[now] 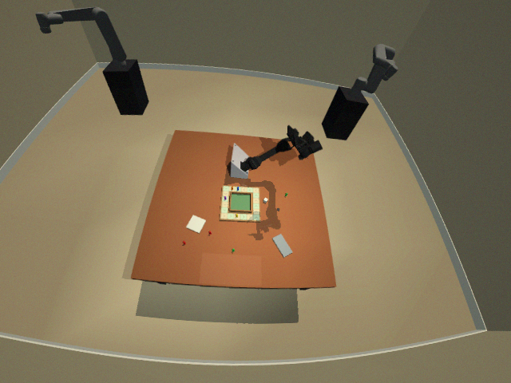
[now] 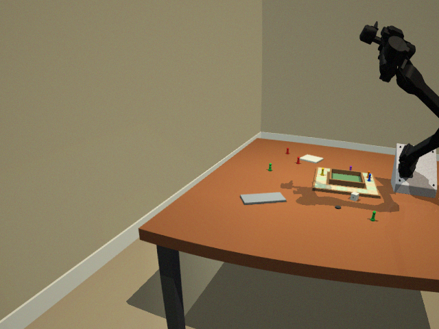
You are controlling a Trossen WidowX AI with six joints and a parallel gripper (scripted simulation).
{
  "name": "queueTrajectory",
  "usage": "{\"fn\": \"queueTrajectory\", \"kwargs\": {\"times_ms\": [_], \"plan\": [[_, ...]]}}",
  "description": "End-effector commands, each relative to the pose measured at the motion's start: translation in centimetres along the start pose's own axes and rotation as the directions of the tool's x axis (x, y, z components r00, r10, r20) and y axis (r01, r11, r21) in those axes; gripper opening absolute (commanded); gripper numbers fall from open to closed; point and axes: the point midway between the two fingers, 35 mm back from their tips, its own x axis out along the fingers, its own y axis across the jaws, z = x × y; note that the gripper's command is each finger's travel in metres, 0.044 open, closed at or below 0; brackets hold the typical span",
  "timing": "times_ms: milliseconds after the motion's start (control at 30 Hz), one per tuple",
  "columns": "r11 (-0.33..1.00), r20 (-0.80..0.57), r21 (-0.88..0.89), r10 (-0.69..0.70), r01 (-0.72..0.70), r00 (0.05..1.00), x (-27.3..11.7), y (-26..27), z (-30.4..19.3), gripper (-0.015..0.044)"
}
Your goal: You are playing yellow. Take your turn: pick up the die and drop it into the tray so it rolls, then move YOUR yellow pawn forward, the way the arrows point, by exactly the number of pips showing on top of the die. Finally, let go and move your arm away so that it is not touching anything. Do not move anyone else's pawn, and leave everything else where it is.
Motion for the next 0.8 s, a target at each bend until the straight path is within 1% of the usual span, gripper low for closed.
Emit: {"fn": "queueTrajectory", "kwargs": {"times_ms": [0,67,133,233,333,433,533,633,767], "plan": [[1.000,-0.004,-0.004,0.009,-0.009,1.000,0.0,0.2,-0.2,0.0374],[0.996,-0.042,-0.036,0.081,-0.083,0.996,-0.2,1.7,-1.8,0.0321],[0.978,-0.110,-0.076,0.185,-0.194,0.977,-0.7,3.7,-4.3,0.0275],[0.928,-0.228,-0.116,0.322,-0.354,0.919,-2.0,6.4,-8.4,0.0275],[0.856,-0.359,-0.128,0.431,-0.501,0.828,-3.9,8.5,-12.6,0.0275],[0.769,-0.496,-0.112,0.505,-0.629,0.707,-6.5,10.0,-16.9,0.0275],[0.678,-0.627,-0.069,0.541,-0.732,0.561,-9.4,10.6,-21.1,0.0275],[0.590,-0.744,-0.002,0.539,-0.807,0.396,-12.8,10.5,-25.0,0.0275],[0.492,-0.864,0.113,0.477,-0.863,0.159,-17.6,9.3,-29.6,0.0275]]}}
